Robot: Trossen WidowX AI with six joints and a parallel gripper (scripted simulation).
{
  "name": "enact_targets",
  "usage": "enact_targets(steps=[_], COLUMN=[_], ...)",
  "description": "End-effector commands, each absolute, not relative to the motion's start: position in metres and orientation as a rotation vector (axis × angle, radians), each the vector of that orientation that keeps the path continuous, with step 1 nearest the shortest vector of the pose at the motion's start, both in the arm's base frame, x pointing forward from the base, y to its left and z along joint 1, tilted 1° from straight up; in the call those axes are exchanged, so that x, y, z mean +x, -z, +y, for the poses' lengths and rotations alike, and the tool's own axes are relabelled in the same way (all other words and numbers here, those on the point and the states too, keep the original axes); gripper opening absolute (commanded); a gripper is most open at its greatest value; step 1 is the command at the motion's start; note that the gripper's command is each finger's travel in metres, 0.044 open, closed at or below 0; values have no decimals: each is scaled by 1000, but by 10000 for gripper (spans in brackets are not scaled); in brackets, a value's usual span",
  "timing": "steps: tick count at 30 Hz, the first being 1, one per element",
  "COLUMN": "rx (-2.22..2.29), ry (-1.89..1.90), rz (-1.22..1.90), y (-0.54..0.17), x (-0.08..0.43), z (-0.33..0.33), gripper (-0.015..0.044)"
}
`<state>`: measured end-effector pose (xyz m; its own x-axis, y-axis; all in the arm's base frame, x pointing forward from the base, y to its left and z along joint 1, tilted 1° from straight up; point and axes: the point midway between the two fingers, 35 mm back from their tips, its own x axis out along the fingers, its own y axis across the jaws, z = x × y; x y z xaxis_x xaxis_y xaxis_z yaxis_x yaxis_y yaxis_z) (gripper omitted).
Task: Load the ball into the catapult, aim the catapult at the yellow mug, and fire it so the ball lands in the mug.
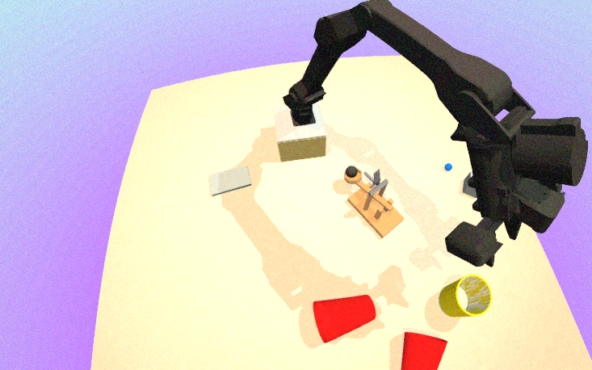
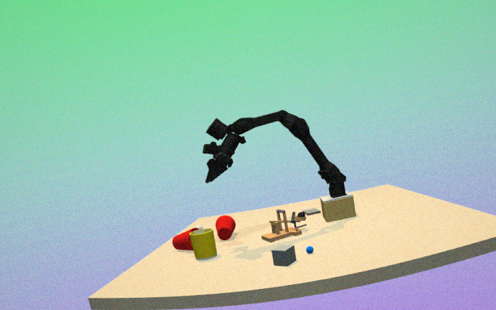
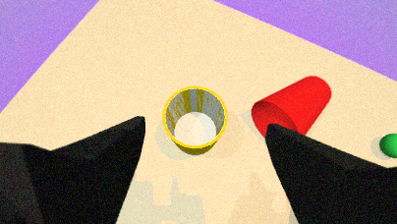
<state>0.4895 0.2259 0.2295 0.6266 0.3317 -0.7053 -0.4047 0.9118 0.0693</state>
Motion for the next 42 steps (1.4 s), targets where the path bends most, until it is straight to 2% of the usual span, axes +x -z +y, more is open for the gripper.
enact_targets(steps=[1, 10, 20, 42], rx=[-92, -92, -122, -672], ry=[-425, -425, -430, -538], rz=[786, 786, 807, 1086], y=[-230, -230, -223, -130], x=[489, 489, 483, 373], z=[227, 227, 230, 250], gripper=[230, 0, 0, 0])
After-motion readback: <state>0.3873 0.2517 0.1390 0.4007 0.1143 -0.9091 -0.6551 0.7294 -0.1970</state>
